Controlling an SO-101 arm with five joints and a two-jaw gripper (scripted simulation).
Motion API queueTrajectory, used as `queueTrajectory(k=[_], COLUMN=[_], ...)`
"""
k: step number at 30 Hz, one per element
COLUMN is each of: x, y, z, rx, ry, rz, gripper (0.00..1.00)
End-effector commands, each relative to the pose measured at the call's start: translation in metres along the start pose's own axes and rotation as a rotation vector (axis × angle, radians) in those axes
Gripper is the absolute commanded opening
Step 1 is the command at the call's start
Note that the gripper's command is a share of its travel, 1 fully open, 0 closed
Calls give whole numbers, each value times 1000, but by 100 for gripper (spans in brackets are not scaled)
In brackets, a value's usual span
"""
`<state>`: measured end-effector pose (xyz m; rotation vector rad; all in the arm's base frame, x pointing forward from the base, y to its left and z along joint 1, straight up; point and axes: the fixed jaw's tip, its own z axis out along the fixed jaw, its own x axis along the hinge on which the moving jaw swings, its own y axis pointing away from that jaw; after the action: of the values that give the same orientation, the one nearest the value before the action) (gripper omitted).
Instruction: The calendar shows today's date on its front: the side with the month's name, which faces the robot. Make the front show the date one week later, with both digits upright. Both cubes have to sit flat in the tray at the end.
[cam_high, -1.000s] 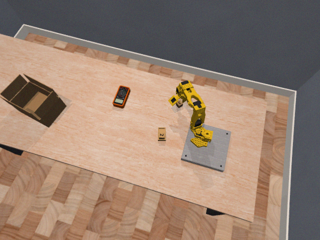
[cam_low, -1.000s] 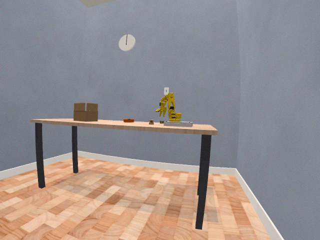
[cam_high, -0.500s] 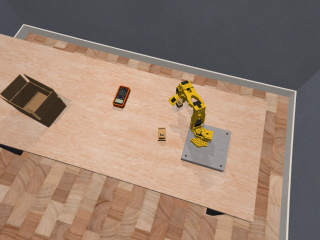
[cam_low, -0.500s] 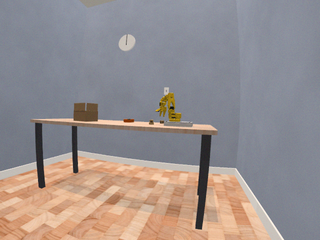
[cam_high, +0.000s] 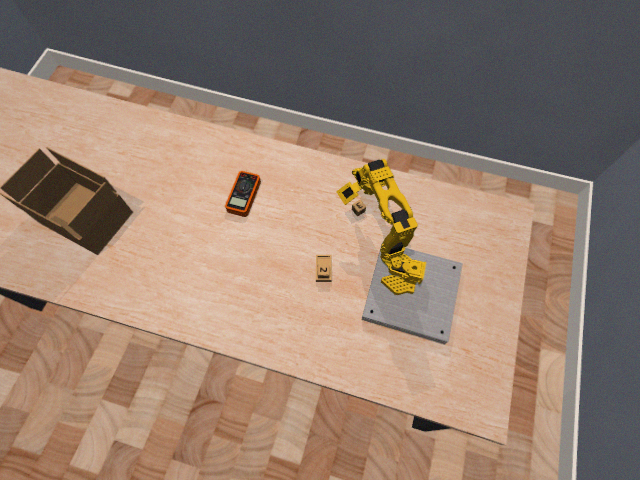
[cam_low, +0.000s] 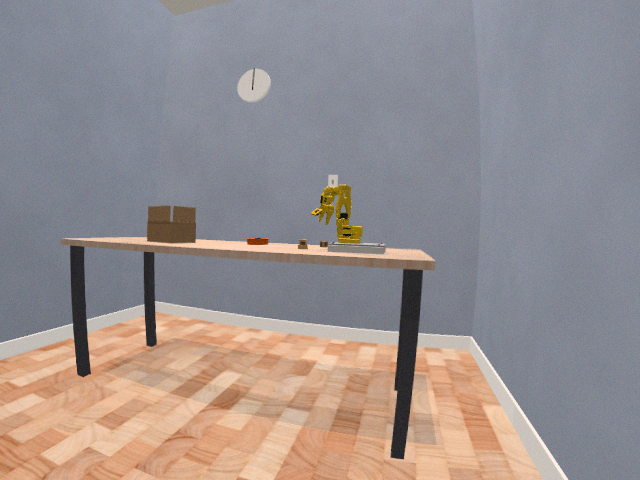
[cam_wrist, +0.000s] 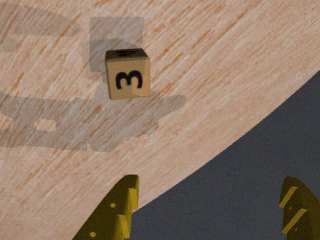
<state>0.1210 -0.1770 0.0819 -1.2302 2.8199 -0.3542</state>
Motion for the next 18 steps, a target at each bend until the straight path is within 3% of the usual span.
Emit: queueTrajectory(k=[1,5,9,18], x=[3,4,4,4], y=[-6,-11,-13,-14], z=[-16,-35,-47,-50], rx=[83,187,249,267], ry=[19,42,56,59], rz=[2,2,2,1], gripper=[35,35,35,35])
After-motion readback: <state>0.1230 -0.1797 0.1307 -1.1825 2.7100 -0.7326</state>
